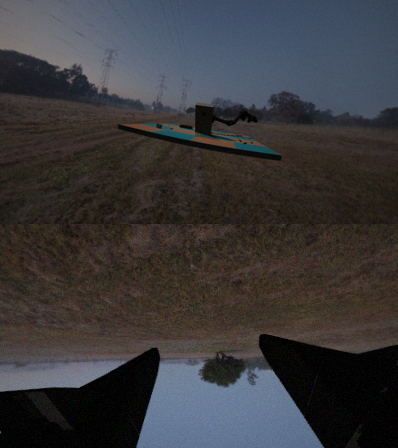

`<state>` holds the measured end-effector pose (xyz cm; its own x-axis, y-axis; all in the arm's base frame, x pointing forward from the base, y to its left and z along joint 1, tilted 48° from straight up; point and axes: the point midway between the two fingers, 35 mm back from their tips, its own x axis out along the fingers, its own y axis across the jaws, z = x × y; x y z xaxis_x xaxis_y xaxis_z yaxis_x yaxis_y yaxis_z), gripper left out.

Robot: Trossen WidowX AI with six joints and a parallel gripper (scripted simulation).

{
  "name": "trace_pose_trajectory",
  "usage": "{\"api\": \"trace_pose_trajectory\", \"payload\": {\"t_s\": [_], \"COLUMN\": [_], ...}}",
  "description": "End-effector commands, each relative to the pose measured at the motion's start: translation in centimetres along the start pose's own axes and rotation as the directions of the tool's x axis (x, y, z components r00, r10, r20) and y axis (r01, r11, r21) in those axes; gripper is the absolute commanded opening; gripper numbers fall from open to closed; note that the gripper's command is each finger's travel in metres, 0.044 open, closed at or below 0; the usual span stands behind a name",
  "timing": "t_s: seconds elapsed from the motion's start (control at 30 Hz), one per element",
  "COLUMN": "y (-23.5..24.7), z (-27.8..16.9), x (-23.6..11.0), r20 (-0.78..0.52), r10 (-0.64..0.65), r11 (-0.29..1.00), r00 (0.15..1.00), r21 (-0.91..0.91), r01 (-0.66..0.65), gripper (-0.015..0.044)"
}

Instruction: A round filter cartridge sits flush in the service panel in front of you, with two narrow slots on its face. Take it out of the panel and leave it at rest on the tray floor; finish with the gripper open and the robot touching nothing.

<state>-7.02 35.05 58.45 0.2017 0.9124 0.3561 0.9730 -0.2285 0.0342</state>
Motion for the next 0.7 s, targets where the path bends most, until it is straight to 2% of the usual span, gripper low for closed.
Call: {"api": "trace_pose_trajectory", "payload": {"t_s": [0.0, 0.13, 0.37, 0.67], "y": [0.1, 2.0, 8.3, 17.6], "z": [-0.1, -2.7, -9.3, -15.3], "x": [0.0, -1.2, -5.9, -15.1], "r20": [-0.003, -0.080, -0.281, -0.461], "r10": [0.002, 0.046, 0.195, 0.425], "r11": [1.000, 0.997, 0.952, 0.788], "r00": [1.000, 0.996, 0.940, 0.779], "r21": [0.003, 0.067, 0.283, 0.611], "r01": [-0.002, -0.040, -0.113, -0.068], "gripper": [0.0374, 0.0269, 0.0092, 0.0092]}}
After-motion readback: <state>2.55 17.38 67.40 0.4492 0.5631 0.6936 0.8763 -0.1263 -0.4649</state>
